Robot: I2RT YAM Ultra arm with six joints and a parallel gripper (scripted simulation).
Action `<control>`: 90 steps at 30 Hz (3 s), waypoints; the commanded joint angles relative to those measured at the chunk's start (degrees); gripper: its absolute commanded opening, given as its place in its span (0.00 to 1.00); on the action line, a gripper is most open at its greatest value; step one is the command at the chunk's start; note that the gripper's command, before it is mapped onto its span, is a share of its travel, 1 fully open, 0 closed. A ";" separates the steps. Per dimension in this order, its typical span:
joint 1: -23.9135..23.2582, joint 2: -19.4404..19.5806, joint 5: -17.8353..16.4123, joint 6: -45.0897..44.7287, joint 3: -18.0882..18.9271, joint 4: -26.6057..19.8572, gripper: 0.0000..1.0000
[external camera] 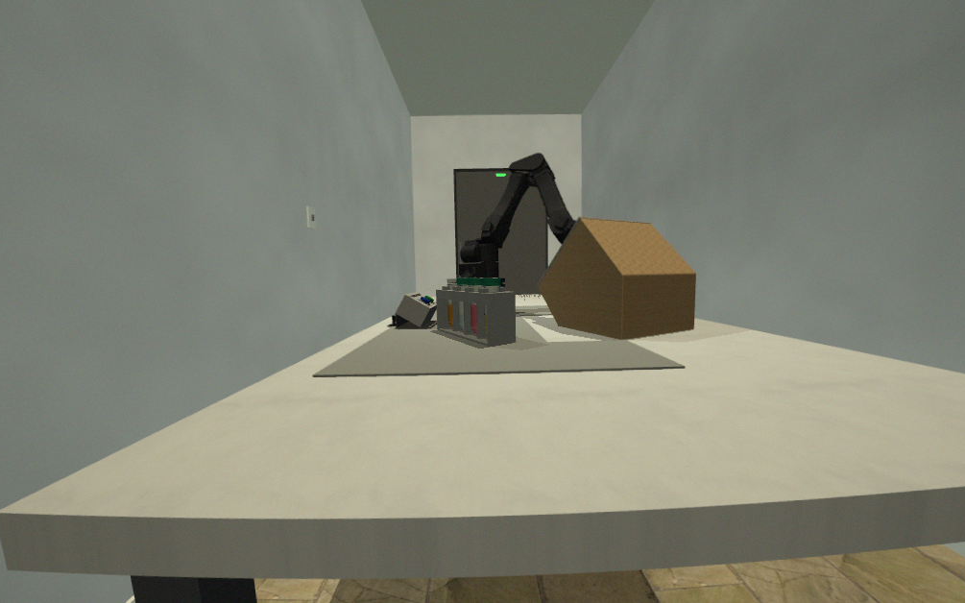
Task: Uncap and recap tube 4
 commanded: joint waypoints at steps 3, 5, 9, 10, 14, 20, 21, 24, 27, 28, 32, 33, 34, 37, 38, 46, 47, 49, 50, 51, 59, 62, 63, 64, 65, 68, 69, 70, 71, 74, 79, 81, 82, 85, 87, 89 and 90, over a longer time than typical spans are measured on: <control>0.12 -0.30 -0.14 -0.15 0.63 0.04 0.00; 0.12 -0.31 -0.14 -0.15 0.63 0.04 0.00; 0.11 -0.30 -0.14 -0.15 0.65 0.03 0.00; 0.11 -0.30 -0.14 -0.15 0.65 0.03 0.00; 0.11 -0.30 -0.14 -0.15 0.65 0.03 0.00; 2.38 -5.20 1.15 1.73 2.19 -5.50 0.00; 2.86 -6.12 1.42 2.16 2.38 -6.80 0.00; 3.36 -7.01 1.72 2.61 2.61 -8.11 0.00; 5.43 -9.27 2.97 4.50 4.18 -12.84 0.00; 6.02 -10.03 3.30 5.05 4.56 -14.23 0.00; 8.51 -12.77 4.69 7.41 6.34 -19.88 0.00; 9.17 -13.38 5.05 8.05 6.84 -21.31 0.00; 9.84 -13.96 5.41 8.70 7.37 -22.74 0.00; 11.95 -15.52 6.53 10.78 9.09 -27.08 0.00; 12.69 -15.98 6.91 11.51 9.71 -28.54 0.00; 17.45 -18.02 9.28 16.43 13.92 -37.46 0.00; 18.30 -18.25 9.69 17.33 14.70 -38.98 0.00; 19.09 -18.42 10.05 18.18 15.42 -40.35 0.00; 19.09 -18.42 10.06 18.19 15.42 -40.36 0.00; 19.10 -18.42 10.06 18.19 15.42 -40.36 0.00; 18.52 -17.38 9.71 17.84 14.20 -39.62 0.00; 18.53 -17.38 9.71 17.84 14.20 -39.62 0.00; 18.53 -17.38 9.71 17.84 14.20 -39.62 0.00; 18.53 -17.38 9.71 17.85 14.20 -39.62 0.00; 18.53 -17.38 9.71 17.85 14.20 -39.62 0.00; 18.53 -17.38 9.71 17.85 14.20 -39.62 0.00; 18.53 -17.38 9.71 17.85 14.20 -39.62 0.00; 18.53 -17.38 9.71 17.85 14.20 -39.62 0.00; 18.53 -17.38 9.71 17.85 14.20 -39.62 0.00; 18.53 -17.38 9.71 17.85 14.20 -39.63 0.00; 18.53 -17.38 9.71 17.85 14.20 -39.63 0.00; 18.53 -17.38 9.71 17.85 14.20 -39.63 0.00; 18.53 -17.38 9.72 17.85 14.20 -39.63 0.00; 18.53 -17.38 9.72 17.85 14.20 -39.63 0.00; 18.53 -17.38 9.72 17.85 14.20 -39.63 0.00; 18.53 -17.38 9.72 17.85 14.20 -39.63 0.00; 18.53 -17.38 9.72 17.85 14.20 -39.63 0.00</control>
